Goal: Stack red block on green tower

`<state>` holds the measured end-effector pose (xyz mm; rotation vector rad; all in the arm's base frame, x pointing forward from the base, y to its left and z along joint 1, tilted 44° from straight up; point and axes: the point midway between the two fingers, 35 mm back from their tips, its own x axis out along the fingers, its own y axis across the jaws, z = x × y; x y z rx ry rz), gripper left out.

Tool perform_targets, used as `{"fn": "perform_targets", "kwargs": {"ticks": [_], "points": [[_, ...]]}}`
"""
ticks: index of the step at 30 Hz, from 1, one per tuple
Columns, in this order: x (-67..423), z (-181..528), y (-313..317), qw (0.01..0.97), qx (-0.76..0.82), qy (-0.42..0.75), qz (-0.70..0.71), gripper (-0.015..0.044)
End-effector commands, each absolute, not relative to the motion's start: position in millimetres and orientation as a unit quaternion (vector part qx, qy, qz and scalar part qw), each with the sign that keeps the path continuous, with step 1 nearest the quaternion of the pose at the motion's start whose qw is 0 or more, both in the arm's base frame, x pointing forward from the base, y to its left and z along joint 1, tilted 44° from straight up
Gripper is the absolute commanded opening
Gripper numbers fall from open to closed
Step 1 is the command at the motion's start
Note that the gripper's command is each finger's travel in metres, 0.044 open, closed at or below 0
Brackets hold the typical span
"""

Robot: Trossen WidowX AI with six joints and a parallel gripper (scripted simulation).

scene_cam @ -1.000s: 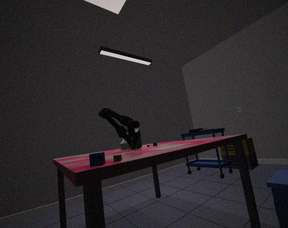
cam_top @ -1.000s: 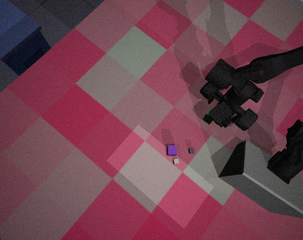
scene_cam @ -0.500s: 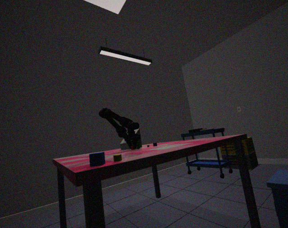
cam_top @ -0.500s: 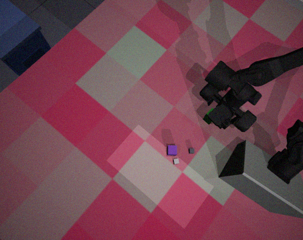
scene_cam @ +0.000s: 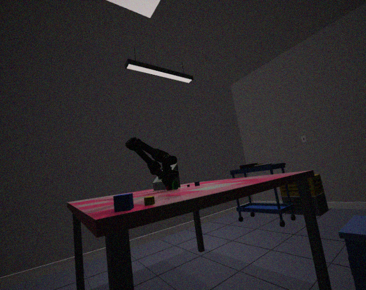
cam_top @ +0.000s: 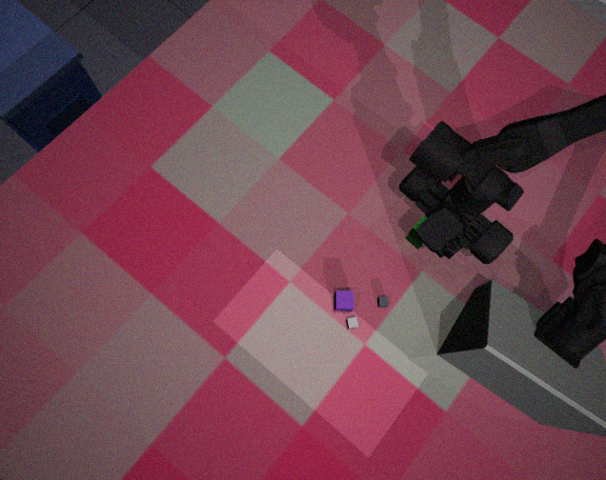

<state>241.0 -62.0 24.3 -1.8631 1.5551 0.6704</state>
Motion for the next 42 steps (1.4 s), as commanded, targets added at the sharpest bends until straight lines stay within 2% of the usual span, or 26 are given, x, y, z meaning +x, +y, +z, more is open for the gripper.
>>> {"fn": "perform_targets", "kwargs": {"ticks": [1, 8, 12, 42], "points": [[241.1, 24.5, -62.2, 0.304, -0.706, 0.587, 0.254, 0.0145], [241.1, 24.5, -62.2, 0.304, -0.706, 0.587, 0.254, 0.0098], [240.2, 29.3, -57.0, 0.305, -0.705, 0.587, 0.255, 0.0000], [220.4, 106.7, 16.8, 0.304, -0.706, 0.586, 0.257, 0.0000]]}}
